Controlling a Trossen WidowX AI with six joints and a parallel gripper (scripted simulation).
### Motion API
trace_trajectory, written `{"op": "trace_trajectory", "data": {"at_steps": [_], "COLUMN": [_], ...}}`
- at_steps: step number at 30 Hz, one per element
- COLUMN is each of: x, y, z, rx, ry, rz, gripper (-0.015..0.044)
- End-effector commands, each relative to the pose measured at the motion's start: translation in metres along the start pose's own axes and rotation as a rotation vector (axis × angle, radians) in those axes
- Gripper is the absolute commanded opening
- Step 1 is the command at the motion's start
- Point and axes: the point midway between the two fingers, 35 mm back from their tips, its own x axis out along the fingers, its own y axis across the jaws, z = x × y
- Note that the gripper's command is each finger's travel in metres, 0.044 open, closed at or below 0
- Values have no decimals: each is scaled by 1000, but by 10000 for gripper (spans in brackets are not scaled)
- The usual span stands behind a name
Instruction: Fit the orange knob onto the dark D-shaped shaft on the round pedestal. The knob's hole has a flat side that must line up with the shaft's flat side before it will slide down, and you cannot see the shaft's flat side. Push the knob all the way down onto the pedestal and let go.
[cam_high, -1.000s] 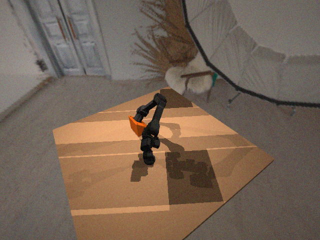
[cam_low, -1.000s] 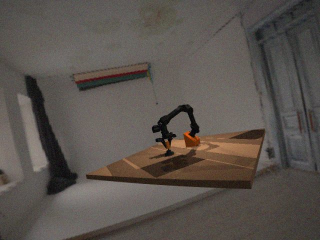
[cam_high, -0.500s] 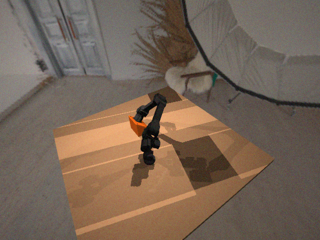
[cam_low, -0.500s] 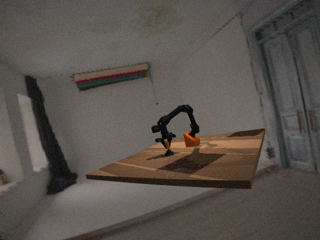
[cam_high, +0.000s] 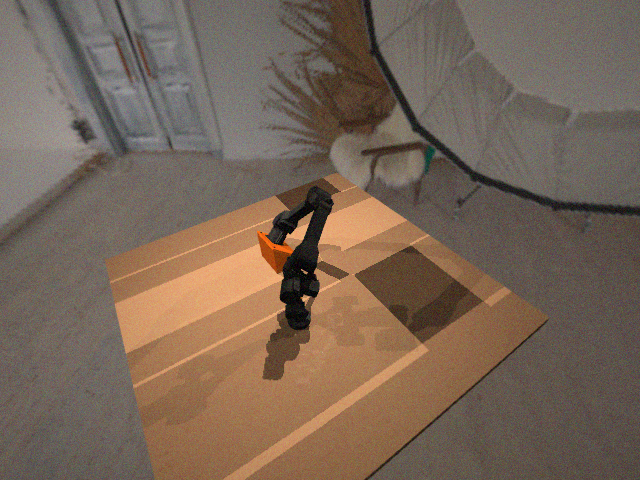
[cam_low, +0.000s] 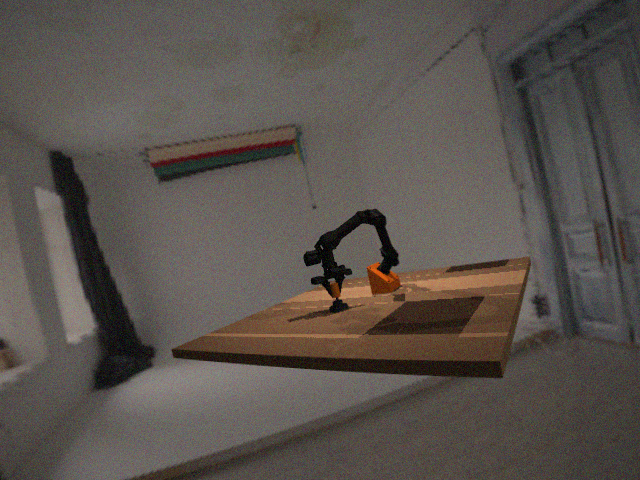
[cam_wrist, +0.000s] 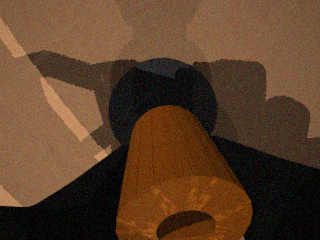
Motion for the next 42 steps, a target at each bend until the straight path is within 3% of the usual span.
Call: {"op": "trace_trajectory", "data": {"at_steps": [1,42], "x": [-5,-5], "y": [0,0], "z": [1,1], "rx": [-8,-8], "ry": [2,2], "rz": [-9,-9], "gripper": [0,0]}}
